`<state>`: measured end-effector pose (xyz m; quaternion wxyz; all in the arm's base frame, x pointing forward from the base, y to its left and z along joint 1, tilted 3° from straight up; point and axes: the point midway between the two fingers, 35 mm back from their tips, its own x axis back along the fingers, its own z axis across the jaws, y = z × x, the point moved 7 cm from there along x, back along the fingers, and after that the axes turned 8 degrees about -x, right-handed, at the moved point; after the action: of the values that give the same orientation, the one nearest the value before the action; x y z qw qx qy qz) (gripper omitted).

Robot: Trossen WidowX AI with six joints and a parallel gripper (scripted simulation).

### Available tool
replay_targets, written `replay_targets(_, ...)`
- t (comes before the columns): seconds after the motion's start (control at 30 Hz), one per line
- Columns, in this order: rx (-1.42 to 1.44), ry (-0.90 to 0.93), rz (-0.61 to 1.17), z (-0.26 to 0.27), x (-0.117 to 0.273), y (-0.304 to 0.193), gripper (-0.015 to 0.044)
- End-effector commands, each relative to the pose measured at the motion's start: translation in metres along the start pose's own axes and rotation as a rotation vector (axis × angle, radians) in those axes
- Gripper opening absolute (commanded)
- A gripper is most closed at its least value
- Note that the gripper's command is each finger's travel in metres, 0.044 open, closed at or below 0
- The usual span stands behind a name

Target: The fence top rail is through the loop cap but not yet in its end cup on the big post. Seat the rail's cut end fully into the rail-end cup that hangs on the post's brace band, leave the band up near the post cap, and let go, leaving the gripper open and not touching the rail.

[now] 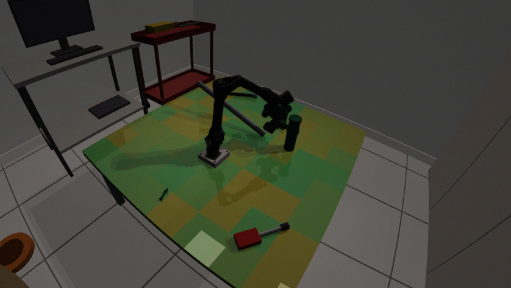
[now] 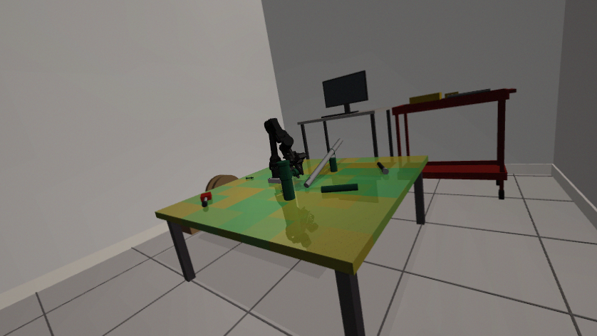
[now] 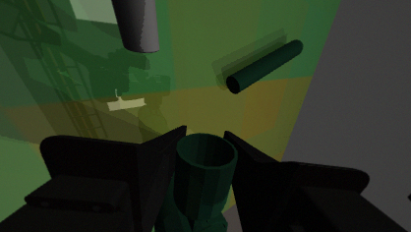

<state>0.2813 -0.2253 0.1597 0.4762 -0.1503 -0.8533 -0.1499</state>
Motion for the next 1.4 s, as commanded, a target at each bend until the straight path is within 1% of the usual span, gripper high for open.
replay_targets(0.0, 0.037, 0.001, -0.018, 0.003, 0.002, -0.003, 0.0000)
replay_targets(0.6, 0.152, 0.012, -0.082, 0.013, 0.008, -0.010, 0.0000)
replay_targets(1.23, 0.162, 0.014, -0.091, 0.013, 0.008, -0.010, 0.0000)
replay_targets(1.37, 0.162, 0.014, -0.091, 0.013, 0.008, -0.010, 0.0105)
